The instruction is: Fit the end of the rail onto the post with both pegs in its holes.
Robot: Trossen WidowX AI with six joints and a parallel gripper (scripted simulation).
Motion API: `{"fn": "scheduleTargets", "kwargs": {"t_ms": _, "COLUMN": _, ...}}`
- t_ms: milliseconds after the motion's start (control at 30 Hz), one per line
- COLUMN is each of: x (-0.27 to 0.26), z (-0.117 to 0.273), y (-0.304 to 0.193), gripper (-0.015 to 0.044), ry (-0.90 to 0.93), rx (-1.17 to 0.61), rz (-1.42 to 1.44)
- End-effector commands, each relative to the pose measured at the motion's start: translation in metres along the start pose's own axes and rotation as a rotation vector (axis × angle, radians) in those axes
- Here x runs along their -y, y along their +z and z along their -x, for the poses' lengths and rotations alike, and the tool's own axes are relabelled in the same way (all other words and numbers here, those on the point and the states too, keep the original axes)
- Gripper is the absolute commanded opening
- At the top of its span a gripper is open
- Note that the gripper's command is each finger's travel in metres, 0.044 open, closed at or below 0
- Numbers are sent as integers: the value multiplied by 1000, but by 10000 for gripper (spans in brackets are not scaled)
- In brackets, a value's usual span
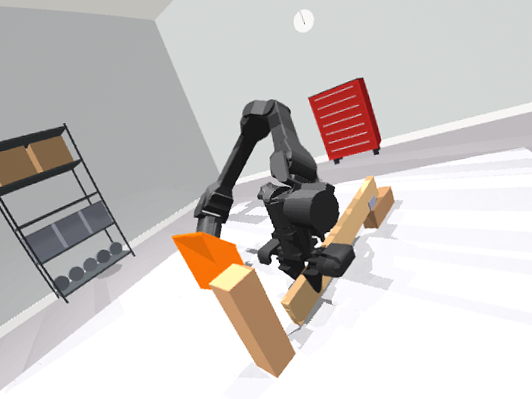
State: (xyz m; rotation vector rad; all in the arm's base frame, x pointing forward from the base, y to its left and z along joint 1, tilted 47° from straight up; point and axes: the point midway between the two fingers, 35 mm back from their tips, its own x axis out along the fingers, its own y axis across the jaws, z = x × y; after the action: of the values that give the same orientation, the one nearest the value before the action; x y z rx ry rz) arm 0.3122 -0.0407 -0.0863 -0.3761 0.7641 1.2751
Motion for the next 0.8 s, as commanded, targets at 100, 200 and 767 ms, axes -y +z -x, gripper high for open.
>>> {"fn": "scheduleTargets", "kwargs": {"t_ms": 100, "x": 4, "z": 6, "y": 0, "gripper": 0, "ry": -11, "rx": 4, "rz": 4}}
{"fn": "scheduleTargets", "kwargs": {"t_ms": 200, "x": 4, "z": 8, "y": 0, "gripper": 0, "ry": -11, "rx": 4, "rz": 4}}
{"fn": "scheduleTargets", "kwargs": {"t_ms": 767, "x": 4, "z": 16, "y": 0, "gripper": 0, "ry": -11, "rx": 4, "rz": 4}}
